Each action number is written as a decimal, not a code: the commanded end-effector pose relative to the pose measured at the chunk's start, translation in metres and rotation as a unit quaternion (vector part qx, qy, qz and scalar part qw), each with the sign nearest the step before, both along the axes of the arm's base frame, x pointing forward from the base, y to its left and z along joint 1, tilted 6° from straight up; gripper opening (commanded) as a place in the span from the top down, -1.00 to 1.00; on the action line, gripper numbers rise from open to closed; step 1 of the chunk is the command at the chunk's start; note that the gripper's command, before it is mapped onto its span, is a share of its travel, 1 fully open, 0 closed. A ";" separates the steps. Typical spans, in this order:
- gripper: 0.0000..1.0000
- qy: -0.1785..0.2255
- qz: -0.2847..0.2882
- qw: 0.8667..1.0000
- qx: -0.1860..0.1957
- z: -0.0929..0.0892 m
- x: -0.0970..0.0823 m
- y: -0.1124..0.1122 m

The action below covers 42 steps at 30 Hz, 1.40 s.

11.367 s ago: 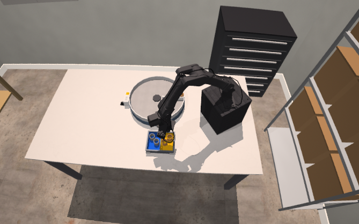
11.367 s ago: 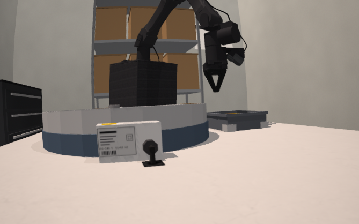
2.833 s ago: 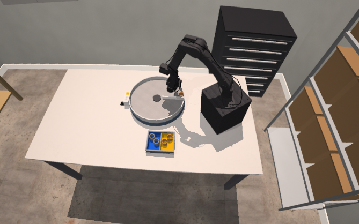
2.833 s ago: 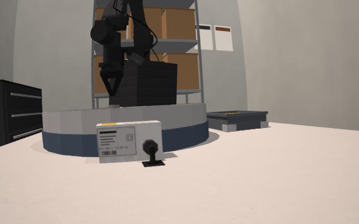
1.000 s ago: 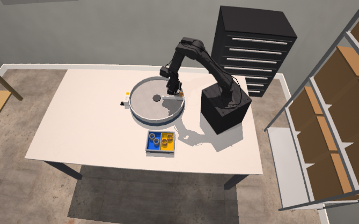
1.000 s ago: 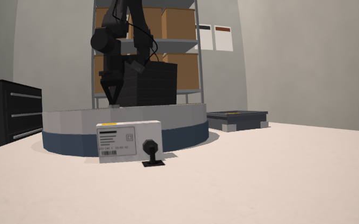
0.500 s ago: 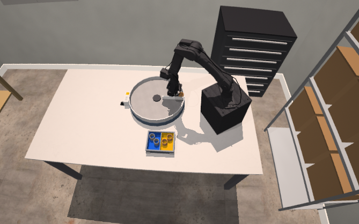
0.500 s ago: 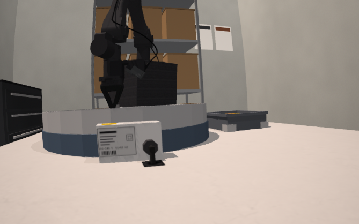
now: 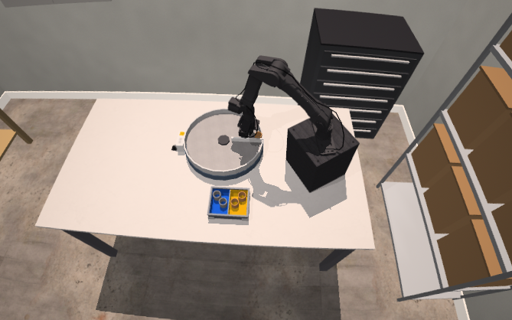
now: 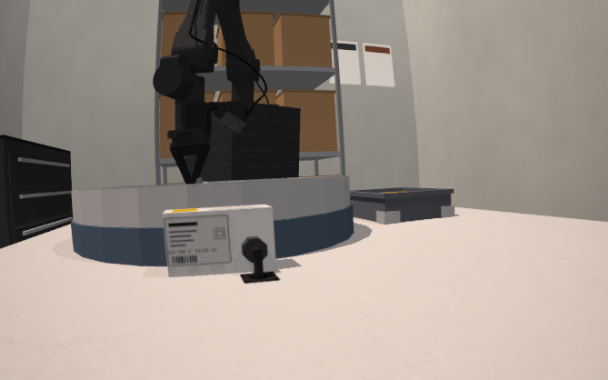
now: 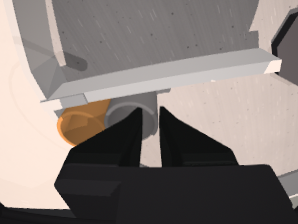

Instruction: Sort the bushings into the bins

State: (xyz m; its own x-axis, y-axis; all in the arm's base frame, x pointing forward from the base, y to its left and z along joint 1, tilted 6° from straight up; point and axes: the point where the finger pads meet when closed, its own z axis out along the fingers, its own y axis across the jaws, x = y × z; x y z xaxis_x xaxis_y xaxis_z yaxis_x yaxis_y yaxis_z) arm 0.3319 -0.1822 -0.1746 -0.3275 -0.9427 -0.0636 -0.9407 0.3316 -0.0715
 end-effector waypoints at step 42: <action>1.00 0.004 0.000 1.000 0.005 0.002 -0.002 0.004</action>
